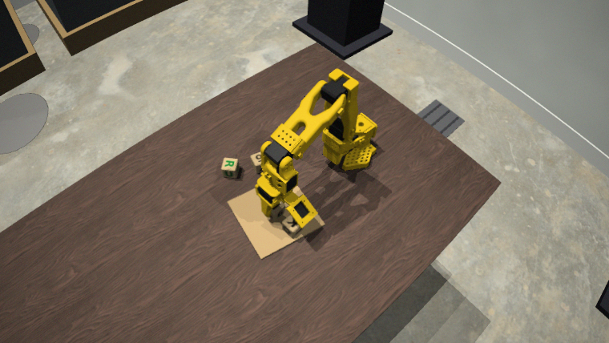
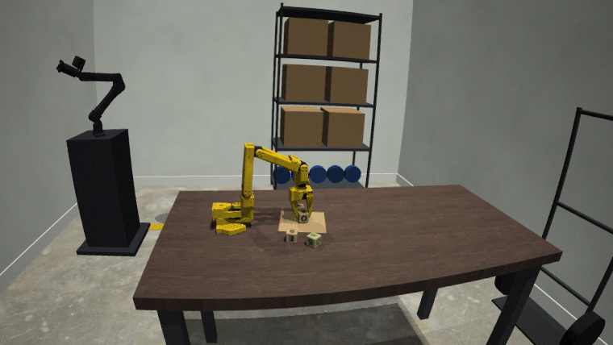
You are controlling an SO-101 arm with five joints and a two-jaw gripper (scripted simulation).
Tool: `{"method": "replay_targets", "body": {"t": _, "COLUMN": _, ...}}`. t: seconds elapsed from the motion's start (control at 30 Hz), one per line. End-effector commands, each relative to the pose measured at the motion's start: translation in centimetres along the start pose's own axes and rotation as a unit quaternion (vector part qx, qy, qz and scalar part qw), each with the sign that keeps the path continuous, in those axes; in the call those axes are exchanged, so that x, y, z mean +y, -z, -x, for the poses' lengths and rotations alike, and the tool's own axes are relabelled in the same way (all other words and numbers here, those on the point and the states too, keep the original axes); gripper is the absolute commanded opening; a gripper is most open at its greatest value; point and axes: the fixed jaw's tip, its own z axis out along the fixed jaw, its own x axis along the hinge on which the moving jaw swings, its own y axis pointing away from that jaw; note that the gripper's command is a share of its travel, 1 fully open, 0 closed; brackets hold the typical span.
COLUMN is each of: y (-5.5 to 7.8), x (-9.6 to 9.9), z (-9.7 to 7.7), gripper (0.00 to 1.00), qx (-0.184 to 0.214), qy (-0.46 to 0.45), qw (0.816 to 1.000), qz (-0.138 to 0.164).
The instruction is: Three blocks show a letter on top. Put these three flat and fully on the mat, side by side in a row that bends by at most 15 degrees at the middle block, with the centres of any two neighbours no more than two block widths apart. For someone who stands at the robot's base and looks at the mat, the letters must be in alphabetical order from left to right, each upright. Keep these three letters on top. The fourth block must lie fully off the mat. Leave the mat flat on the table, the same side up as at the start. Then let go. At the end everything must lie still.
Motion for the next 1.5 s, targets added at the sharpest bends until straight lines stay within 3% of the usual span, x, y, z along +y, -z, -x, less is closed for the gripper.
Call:
{"method": "replay_targets", "body": {"t": 0.0, "y": 1.54, "x": -1.53, "z": 0.11, "gripper": 0.17, "qx": -0.001, "qy": -0.001, "qw": 0.998, "qz": -0.055}}
{"method": "replay_targets", "body": {"t": 0.27, "y": 1.54, "x": -1.53, "z": 0.11, "gripper": 0.19, "qx": -0.001, "qy": -0.001, "qw": 0.998, "qz": -0.055}}
{"method": "replay_targets", "body": {"t": 0.9, "y": 1.54, "x": -1.53, "z": 0.11, "gripper": 0.35, "qx": -0.001, "qy": -0.001, "qw": 0.998, "qz": -0.055}}
{"method": "replay_targets", "body": {"t": 1.27, "y": 1.59, "x": -1.54, "z": 0.11, "gripper": 0.36, "qx": -0.001, "qy": -0.001, "qw": 0.998, "qz": -0.055}}
{"method": "replay_targets", "body": {"t": 1.47, "y": 2.51, "x": -1.61, "z": 0.11, "gripper": 0.36, "qx": -0.001, "qy": -0.001, "qw": 0.998, "qz": -0.055}}
